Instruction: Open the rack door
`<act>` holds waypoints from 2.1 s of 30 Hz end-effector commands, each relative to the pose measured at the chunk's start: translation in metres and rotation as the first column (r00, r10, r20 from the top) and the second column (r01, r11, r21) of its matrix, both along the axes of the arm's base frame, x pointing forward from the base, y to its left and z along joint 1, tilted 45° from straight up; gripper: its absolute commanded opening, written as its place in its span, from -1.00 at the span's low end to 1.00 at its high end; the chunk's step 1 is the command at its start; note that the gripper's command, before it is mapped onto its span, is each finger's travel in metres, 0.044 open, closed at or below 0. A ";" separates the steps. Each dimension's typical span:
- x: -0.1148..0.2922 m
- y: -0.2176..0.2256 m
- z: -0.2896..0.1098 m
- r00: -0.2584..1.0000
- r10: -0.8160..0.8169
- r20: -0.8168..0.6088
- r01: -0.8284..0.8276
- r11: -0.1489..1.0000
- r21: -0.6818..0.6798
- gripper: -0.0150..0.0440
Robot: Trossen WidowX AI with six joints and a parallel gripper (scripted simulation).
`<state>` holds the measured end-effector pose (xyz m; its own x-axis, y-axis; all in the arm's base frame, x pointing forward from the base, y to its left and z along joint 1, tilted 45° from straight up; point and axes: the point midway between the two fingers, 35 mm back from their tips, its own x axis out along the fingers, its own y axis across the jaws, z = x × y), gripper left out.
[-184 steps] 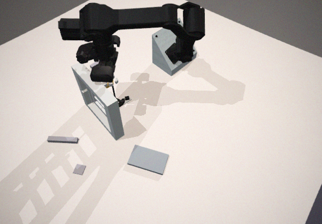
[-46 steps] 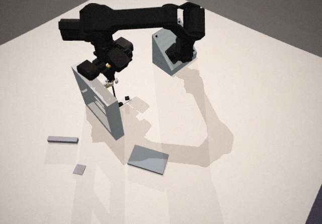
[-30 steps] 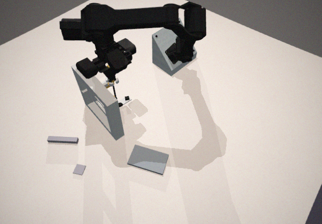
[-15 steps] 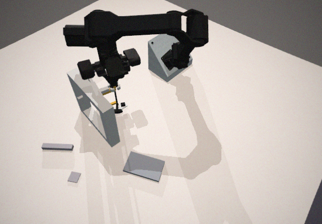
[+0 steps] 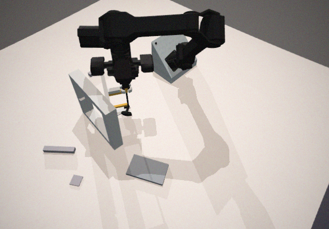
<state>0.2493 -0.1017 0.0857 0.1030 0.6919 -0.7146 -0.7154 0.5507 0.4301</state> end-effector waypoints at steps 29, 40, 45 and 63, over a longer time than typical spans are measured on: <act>-0.016 0.048 0.044 0.858 -0.358 -0.368 0.382 0.924 -0.008 -0.46; -0.015 0.063 0.059 0.763 -0.445 -0.469 0.484 0.874 -0.042 -0.46; -0.013 0.070 0.066 0.714 -0.479 -0.510 0.526 0.848 -0.060 -0.46; 0.000 0.091 0.088 0.512 -0.576 -0.637 0.655 0.742 -0.145 -0.46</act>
<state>0.2459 -0.0143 0.1704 0.1047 0.6968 -0.7095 0.1979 0.6846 0.7016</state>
